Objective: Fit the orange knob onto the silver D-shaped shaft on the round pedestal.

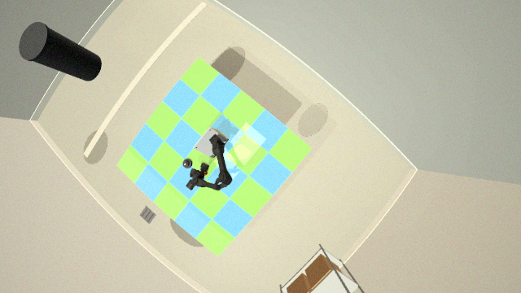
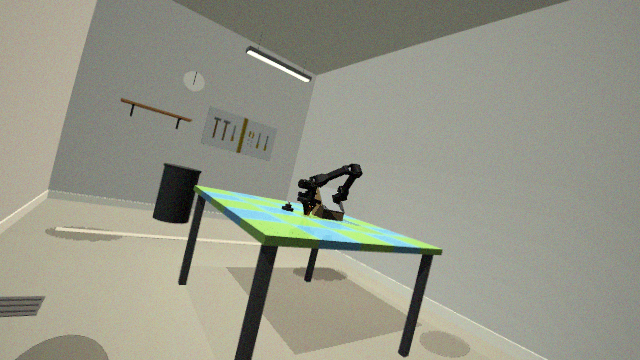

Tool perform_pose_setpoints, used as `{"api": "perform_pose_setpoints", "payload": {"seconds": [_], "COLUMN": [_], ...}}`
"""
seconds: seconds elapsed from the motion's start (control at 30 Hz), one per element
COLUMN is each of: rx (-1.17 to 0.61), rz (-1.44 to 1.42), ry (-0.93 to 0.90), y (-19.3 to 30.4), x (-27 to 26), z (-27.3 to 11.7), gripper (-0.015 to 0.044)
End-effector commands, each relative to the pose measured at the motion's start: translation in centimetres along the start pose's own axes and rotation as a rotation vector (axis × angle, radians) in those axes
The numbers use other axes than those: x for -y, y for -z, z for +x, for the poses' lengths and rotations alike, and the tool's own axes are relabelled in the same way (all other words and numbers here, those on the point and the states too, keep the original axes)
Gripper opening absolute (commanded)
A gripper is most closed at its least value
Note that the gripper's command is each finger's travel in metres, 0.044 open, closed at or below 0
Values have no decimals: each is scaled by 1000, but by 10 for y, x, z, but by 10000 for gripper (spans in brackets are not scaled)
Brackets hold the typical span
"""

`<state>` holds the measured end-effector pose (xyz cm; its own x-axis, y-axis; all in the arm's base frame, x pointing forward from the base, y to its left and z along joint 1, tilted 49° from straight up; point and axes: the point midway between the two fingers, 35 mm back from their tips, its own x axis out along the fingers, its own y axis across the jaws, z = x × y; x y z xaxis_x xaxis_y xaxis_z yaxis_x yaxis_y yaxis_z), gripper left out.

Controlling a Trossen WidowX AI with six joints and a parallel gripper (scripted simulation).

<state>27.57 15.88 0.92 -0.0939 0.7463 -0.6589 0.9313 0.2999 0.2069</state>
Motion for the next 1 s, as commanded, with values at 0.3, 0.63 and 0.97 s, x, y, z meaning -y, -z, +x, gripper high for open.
{"api": "perform_pose_setpoints", "payload": {"seconds": [0.3, 0.63, 0.97], "rx": [14, 14, 8], "rz": [-6, -5, -6], "ry": [-6, -5, -5], "y": [-6, -9, -9], "x": [-6, -8, -8], "z": [-40, -71, -103], "gripper": [0, 0, 0]}}
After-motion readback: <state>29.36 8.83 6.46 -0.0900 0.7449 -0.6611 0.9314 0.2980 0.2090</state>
